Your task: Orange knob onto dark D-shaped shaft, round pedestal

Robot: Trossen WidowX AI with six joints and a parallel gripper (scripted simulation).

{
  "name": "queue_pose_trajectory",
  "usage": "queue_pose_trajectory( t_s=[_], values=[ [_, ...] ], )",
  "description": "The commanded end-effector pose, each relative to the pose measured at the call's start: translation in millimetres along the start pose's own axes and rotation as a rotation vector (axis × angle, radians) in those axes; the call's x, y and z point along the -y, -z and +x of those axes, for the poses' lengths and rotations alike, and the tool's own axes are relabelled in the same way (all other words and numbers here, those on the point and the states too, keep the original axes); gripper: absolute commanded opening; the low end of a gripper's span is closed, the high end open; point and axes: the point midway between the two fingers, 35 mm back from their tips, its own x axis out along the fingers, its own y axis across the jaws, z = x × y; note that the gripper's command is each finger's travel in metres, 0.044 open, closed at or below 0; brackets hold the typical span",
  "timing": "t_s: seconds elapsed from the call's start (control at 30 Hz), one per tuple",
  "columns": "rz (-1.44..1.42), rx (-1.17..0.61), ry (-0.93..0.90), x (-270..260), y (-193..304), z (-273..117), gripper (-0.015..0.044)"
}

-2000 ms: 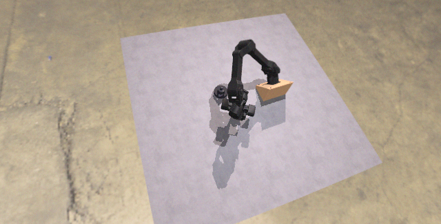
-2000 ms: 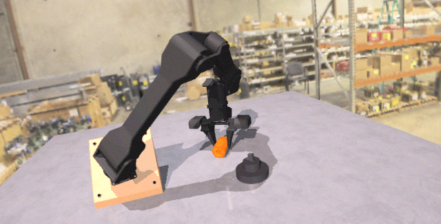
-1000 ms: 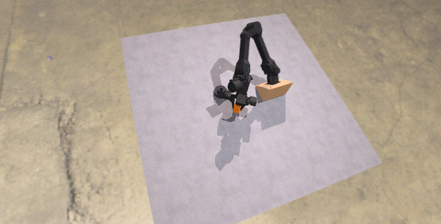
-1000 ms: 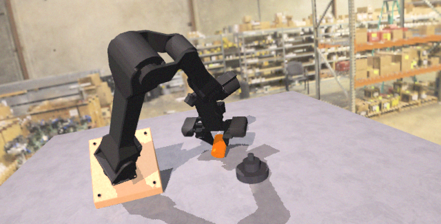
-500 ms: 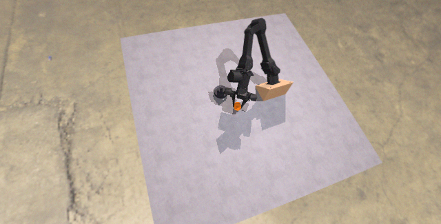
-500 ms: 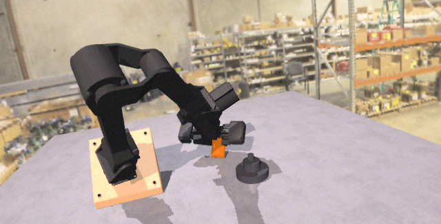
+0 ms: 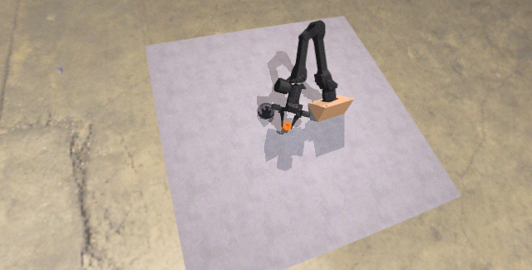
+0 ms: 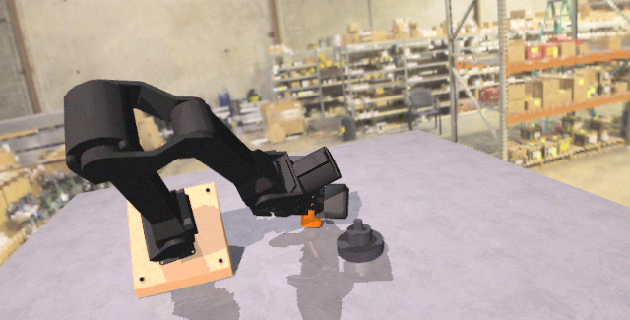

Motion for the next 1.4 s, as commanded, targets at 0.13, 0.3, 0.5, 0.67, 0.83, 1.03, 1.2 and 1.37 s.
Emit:
queue_pose_trajectory(
  t_s=[0.13, 0.3, 0.5, 0.67, 0.83, 1.03, 1.2, 1.37],
  values=[
    [-0.005, -0.01, -0.001, -2.1, 1.2, -2.9, 0.0179],
    [-0.008, -0.002, -0.007, -3.8, 1.5, -2.7, 0.0231],
    [-0.008, -0.002, -0.007, -3.8, 1.5, -2.7, 0.026],
    [-0.008, -0.002, -0.007, -3.8, 1.5, -2.7, 0.026],
    [-0.008, -0.002, -0.007, -3.8, 1.5, -2.7, 0.026],
    [-0.008, -0.002, -0.007, -3.8, 1.5, -2.7, 0.026],
    [-0.008, -0.002, -0.007, -3.8, 1.5, -2.7, 0.0312],
    [-0.008, -0.002, -0.007, -3.8, 1.5, -2.7, 0.044]
  ],
)
